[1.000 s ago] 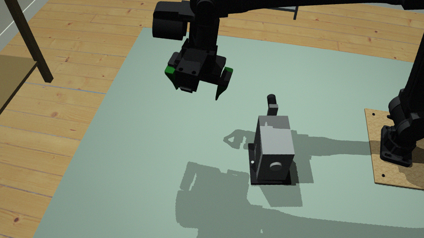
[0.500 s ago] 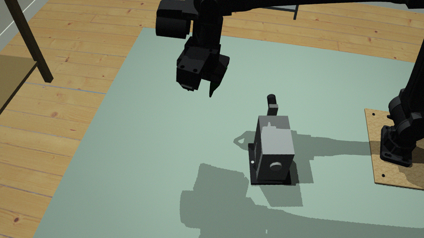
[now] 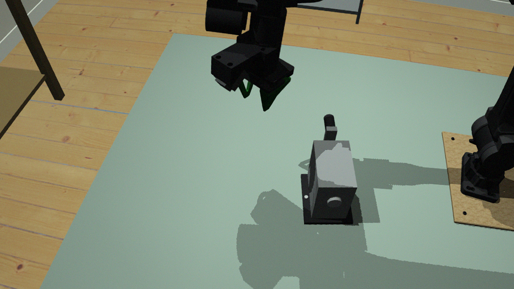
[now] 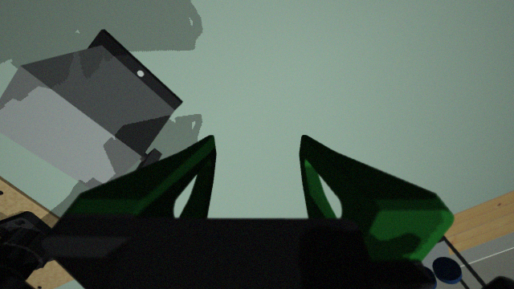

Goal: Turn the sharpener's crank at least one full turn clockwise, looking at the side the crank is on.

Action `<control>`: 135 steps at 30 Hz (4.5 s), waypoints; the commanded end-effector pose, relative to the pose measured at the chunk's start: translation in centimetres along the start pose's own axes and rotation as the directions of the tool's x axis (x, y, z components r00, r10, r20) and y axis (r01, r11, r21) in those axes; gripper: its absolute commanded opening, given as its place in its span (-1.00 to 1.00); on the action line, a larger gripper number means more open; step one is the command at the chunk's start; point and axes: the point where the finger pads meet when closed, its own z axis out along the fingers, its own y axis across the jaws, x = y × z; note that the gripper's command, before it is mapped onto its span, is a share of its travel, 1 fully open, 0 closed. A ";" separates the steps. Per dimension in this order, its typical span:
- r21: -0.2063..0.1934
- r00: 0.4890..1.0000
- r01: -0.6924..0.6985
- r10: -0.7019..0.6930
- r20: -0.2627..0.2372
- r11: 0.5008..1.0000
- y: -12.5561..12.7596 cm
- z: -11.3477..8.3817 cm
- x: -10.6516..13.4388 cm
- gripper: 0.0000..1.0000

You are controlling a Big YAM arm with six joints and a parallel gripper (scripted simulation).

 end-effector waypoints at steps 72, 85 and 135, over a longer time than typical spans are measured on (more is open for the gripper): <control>0.049 -0.534 -0.845 0.840 -0.098 -0.532 8.4 -2.7 11.5 0.02; 0.119 -0.781 -0.625 0.617 -0.098 -0.772 9.5 -1.5 12.8 0.02; 0.067 -0.762 -0.647 0.642 -0.086 -0.760 8.8 1.6 12.3 0.02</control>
